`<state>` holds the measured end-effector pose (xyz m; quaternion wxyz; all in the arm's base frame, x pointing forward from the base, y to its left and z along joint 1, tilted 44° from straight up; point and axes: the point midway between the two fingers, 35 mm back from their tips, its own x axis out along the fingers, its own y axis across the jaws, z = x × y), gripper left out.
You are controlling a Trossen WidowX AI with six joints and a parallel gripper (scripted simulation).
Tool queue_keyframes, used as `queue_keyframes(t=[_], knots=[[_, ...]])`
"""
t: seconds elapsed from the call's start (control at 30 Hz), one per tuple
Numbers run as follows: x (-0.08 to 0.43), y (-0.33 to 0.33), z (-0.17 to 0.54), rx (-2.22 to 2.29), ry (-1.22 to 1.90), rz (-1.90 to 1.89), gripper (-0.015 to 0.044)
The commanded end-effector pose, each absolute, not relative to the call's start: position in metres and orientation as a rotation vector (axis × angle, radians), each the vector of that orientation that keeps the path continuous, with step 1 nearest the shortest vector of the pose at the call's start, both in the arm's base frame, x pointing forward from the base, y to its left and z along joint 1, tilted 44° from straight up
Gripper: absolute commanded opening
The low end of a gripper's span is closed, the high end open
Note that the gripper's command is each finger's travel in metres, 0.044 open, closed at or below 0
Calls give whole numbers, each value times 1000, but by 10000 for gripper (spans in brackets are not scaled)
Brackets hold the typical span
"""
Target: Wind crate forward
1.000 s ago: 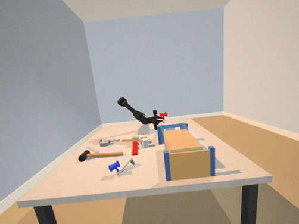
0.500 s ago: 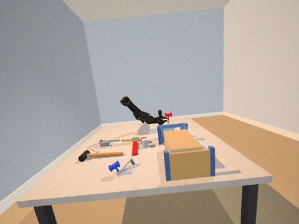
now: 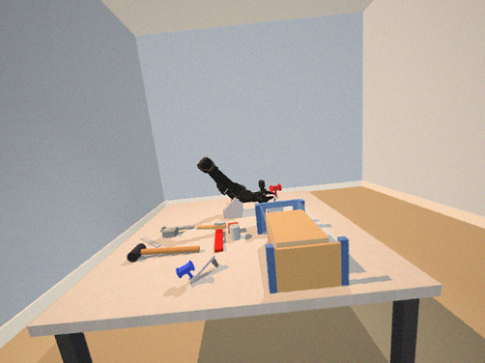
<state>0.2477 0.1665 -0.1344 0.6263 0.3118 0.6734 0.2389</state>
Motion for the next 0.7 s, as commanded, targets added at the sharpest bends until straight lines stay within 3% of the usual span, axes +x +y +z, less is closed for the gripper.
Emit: queue_keyframes(t=[0.0, 0.67], knots=[[253, 170, -132, 728, 1531, 571, 0], [249, 154, -149, 730, 1533, 569, 0]])
